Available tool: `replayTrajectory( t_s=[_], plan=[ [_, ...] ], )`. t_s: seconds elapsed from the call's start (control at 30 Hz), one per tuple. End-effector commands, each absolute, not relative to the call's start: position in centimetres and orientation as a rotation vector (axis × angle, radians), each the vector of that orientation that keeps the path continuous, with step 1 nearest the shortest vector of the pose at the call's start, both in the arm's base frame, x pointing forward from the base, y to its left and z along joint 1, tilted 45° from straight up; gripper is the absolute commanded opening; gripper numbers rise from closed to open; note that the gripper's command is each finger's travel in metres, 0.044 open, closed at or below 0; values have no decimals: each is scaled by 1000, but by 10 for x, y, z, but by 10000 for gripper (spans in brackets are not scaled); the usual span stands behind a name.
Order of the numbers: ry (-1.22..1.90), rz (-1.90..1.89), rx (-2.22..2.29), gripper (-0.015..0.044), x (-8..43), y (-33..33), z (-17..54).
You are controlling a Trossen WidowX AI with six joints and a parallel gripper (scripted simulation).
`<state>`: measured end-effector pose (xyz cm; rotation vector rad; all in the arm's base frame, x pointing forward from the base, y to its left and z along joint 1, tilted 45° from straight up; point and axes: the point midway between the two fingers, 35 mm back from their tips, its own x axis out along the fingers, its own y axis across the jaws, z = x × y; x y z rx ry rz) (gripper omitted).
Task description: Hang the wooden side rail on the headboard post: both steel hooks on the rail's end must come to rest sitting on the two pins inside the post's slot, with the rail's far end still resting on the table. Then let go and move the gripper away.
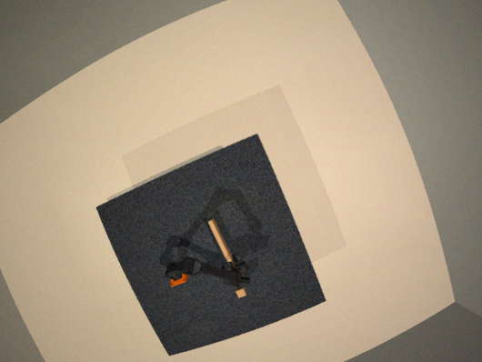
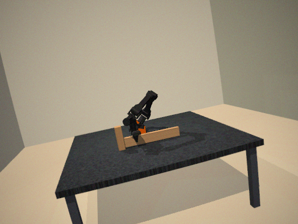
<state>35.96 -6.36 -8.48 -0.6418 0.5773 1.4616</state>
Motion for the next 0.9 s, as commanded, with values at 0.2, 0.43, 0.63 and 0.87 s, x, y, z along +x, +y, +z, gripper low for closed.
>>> replayTrajectory(
  t_s=[0.2,0.43,0.63,0.87],
  plan=[
    [585,1459,-649,0,360,-65,-87],
    [585,1459,-649,0,360,-64,-88],
    [585,1459,-649,0,360,-63,-89],
    [585,1459,-649,0,360,-62,-90]
  ],
)
